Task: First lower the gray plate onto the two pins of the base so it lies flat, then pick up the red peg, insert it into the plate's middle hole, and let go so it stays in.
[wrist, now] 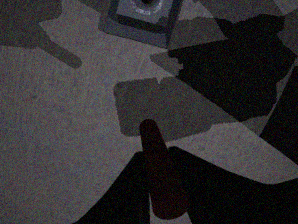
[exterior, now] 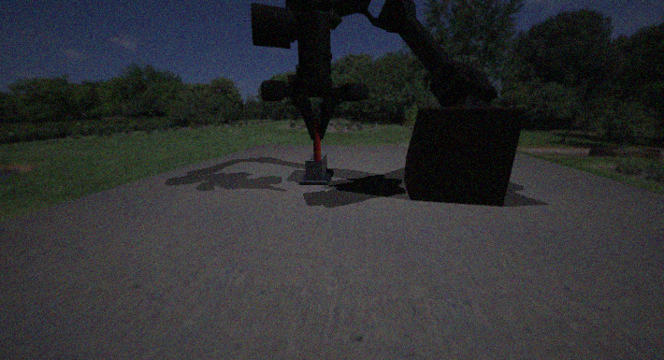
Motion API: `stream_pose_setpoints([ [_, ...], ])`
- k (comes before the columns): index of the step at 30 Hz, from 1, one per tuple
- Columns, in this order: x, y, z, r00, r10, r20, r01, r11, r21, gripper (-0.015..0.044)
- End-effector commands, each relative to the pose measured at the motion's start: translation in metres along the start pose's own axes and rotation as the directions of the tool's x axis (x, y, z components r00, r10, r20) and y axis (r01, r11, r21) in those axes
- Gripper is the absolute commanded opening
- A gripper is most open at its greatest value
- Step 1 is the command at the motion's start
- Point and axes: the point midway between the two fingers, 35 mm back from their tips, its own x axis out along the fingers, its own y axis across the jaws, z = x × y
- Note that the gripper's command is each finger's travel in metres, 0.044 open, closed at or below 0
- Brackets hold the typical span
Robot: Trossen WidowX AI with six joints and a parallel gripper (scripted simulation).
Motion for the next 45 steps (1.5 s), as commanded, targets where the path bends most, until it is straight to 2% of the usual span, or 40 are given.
stream_pose_setpoints([
  [1, -0.002, 0.001, 0.015, 1.000, 0.005, 0.006, -0.005, 1.000, -0.001, 0.0000],
  [36, 0.000, -0.020, 0.121, 0.999, -0.014, 0.031, 0.014, 1.000, 0.011, 0.0000],
  [45, 0.000, -0.021, 0.123, 0.999, -0.015, 0.031, 0.014, 1.000, 0.012, 0.0000],
])
